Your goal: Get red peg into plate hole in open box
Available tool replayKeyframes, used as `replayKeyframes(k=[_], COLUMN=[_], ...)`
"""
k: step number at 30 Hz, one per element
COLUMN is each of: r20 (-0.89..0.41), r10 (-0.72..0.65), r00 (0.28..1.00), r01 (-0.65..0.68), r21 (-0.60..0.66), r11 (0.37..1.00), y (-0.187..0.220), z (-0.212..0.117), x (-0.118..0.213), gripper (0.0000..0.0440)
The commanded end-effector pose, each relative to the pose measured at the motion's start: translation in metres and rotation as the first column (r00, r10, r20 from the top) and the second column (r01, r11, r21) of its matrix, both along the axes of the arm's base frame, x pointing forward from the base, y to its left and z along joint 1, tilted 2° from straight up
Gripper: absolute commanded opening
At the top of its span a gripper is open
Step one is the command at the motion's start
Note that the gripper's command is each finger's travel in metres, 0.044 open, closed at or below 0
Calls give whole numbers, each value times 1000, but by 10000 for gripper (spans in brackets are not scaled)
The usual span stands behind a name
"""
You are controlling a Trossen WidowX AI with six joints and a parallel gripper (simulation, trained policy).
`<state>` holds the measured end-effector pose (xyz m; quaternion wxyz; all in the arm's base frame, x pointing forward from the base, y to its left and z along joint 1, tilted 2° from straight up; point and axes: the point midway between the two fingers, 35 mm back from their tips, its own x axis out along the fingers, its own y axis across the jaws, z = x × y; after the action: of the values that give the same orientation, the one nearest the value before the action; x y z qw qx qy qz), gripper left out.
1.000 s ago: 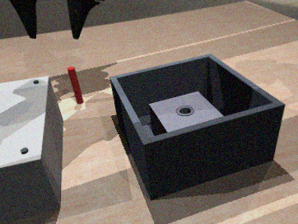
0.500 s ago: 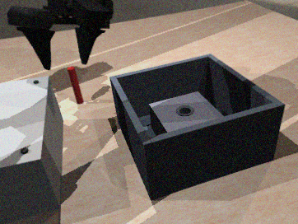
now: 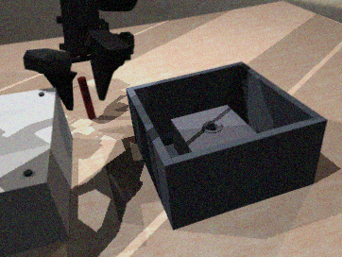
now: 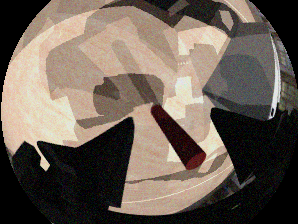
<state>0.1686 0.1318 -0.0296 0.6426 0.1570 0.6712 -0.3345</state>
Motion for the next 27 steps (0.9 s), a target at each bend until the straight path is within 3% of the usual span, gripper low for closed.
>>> replayKeyframes(k=[1, 10, 12, 27], r20=[-10, -66, -84, -8], r10=[1, 2, 5, 54], r00=[1000, 998, 996, 998], r01=[-1, -6, -11, -55], r21=[-12, -50, -62, -87], r11=[1000, 999, 998, 995], y=[-4, -13, -15, -11], z=[-13, -29, -31, 16], x=[-4, -15, -18, 12], gripper=[271, 36, 0, 0])
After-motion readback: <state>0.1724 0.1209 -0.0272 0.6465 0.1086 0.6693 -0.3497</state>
